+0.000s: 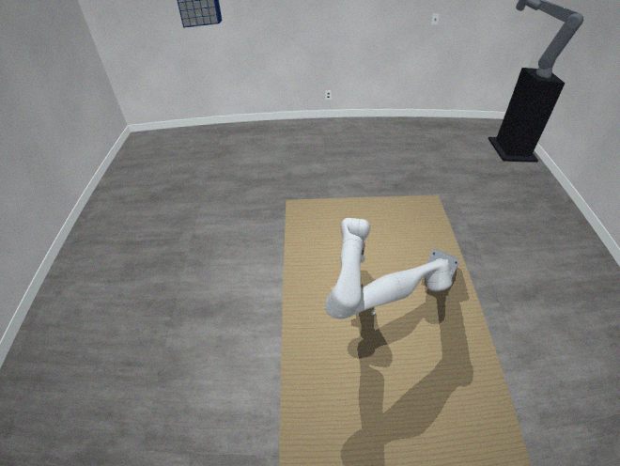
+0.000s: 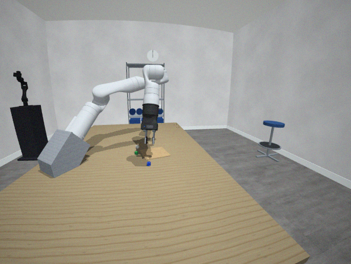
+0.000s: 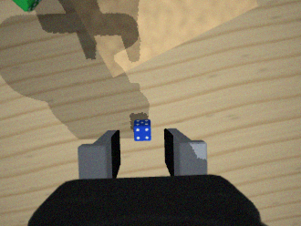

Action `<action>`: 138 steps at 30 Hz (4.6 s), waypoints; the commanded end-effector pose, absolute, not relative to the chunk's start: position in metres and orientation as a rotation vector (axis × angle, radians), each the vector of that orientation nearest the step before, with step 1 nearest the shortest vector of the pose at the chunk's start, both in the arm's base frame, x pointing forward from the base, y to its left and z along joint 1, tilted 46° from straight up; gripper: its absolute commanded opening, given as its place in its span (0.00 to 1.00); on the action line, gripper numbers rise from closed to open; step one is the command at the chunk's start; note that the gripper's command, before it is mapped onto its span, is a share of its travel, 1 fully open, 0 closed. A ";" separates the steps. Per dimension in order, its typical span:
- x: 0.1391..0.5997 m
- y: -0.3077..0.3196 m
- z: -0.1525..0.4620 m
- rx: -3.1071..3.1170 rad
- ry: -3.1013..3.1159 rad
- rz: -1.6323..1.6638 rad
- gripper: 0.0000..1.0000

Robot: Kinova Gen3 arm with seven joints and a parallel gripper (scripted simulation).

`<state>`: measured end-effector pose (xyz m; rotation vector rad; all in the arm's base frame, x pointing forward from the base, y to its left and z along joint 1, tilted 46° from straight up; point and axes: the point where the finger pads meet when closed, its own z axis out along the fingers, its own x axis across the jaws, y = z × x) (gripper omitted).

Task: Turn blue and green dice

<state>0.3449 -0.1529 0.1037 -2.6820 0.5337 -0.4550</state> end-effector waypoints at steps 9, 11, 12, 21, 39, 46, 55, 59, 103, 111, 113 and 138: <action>0.325 -0.194 0.092 -2.453 0.543 -0.487 0.64; 0.325 -0.194 0.092 -2.453 0.543 -0.487 0.64; 0.324 -0.195 0.091 -2.436 0.536 -0.488 0.64; 0.321 -0.200 0.091 -2.347 0.503 -0.504 0.64; 0.321 -0.201 0.091 -2.339 0.500 -0.506 1.00; 0.321 -0.200 0.091 -2.341 0.492 -0.509 1.00; 0.322 -0.198 0.090 -2.368 0.398 -0.547 1.00; 0.323 -0.195 0.089 -2.391 0.309 -0.582 1.00; 0.343 -0.168 0.067 -2.327 -1.324 -1.084 1.00; 0.347 -0.167 0.065 -2.264 -1.506 -1.124 1.00; 0.347 -0.167 0.065 -2.264 -1.506 -1.124 1.00; 0.348 -0.167 0.064 -2.239 -1.569 -1.137 0.64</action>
